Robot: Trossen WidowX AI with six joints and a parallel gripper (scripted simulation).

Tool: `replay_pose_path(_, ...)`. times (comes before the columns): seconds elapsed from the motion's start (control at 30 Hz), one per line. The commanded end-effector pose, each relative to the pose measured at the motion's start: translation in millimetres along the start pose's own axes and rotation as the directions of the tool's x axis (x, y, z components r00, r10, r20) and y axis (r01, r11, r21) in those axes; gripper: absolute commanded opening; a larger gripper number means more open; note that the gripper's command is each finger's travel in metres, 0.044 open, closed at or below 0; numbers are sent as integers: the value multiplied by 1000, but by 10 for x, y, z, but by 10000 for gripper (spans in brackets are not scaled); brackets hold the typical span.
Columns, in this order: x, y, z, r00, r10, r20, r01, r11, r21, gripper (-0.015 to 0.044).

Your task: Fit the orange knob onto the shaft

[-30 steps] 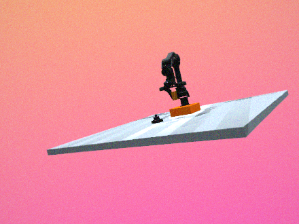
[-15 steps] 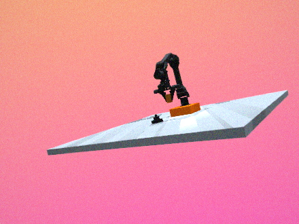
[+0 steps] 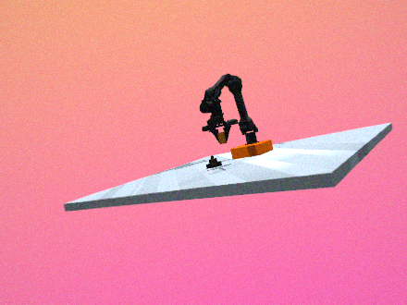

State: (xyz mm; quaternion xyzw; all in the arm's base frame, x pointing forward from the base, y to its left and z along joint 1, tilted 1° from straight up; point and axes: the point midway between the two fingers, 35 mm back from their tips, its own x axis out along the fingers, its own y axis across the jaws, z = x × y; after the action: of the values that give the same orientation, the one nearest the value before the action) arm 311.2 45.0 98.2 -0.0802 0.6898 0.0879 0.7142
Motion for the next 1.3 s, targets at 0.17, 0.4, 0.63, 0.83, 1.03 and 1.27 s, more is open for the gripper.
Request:
replay_pose_path(0.17,83,-257,28,1000,6,1,-7,1000,5,0)
replay_pose_path(0.4,140,-457,28,1000,4,-1,-4,1000,8,0)
replay_pose_path(0.63,195,-671,18,1000,-1,-7,1,1000,-3,0)
replay_pose_path(0.83,236,-835,0,1000,-4,-11,4,1000,-11,0)
replay_pose_path(1.03,292,-840,1,1000,-5,-11,4,1000,-11,0)
replay_pose_path(1.27,495,-840,-4,1000,-4,-12,4,1000,-11,0)
